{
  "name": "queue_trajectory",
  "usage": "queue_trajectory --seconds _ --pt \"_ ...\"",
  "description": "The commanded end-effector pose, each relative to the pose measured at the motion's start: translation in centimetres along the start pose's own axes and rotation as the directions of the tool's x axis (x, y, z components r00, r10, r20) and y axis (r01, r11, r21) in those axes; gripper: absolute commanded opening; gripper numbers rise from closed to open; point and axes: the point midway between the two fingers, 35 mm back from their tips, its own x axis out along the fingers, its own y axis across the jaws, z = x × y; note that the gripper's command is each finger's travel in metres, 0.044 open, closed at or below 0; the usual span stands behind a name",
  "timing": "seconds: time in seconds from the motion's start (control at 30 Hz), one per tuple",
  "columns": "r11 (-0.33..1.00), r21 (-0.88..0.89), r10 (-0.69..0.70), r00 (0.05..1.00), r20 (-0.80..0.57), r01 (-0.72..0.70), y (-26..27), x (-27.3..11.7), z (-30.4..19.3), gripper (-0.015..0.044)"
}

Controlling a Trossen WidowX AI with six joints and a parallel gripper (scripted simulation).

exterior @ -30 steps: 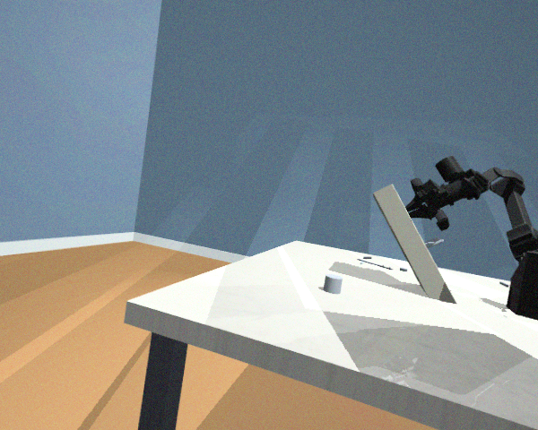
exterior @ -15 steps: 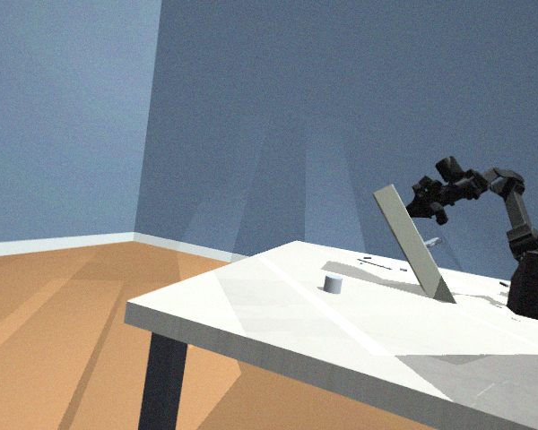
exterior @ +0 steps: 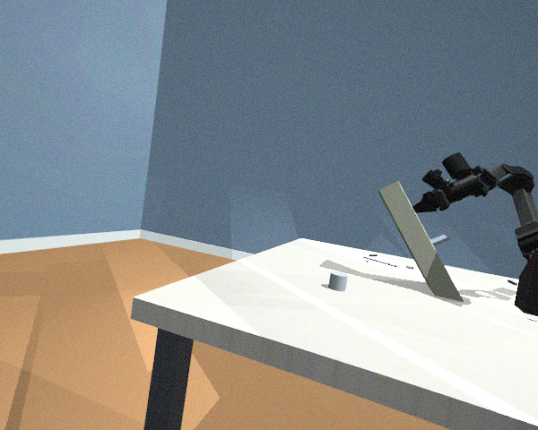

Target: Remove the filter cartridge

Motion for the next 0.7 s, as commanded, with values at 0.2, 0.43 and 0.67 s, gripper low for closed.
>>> queue_trajectory --seconds 0.2,0.43,0.67 --pt "0.939 0.344 0.007 1.0 -0.002 -0.006 -0.06 0.38 0.02 0.0" --pt "0.828 0.561 0.007 1.0 -0.002 -0.005 -0.06 0.33 0.02 0.0" --pt "0.668 0.745 0.007 1.0 -0.002 -0.003 -0.06 0.28 0.02 0.0"
